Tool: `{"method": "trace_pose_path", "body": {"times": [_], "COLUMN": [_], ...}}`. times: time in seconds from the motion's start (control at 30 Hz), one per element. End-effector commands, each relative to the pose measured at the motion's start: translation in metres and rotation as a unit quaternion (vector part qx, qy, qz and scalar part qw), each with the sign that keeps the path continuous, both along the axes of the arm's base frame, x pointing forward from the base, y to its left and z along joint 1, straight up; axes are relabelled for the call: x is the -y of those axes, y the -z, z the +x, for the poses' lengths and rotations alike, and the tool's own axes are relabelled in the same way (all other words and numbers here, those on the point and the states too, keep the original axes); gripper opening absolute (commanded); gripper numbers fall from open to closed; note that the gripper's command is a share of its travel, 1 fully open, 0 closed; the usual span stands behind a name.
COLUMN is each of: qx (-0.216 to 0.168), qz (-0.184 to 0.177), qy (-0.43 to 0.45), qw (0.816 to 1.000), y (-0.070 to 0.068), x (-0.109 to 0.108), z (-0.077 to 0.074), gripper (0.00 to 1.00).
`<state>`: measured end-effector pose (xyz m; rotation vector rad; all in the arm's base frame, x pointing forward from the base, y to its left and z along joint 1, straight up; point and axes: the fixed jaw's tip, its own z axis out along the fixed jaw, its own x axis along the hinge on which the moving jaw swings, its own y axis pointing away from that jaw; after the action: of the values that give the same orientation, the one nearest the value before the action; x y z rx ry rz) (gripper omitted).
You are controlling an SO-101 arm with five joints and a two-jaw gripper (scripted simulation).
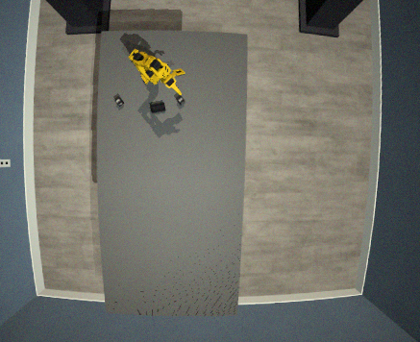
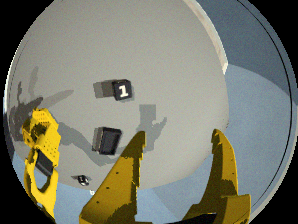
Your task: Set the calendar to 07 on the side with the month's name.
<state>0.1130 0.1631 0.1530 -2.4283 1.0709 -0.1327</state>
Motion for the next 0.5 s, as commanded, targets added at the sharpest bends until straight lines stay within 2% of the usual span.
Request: {"method": "trace_pose_path", "body": {"times": [0.0,0.2,0.47], "qx": [0.023,0.033,0.064], "qz": [0.019,0.011,-0.019], "qy": [0.002,0.006,0.020], "qw": [1.000,0.999,0.998], "y": [-0.011,-0.011,-0.011], "x": [0.003,0.009,0.032], "z": [0.006,0.015,0.041], "gripper": [0.35,0.35,0.35]}}
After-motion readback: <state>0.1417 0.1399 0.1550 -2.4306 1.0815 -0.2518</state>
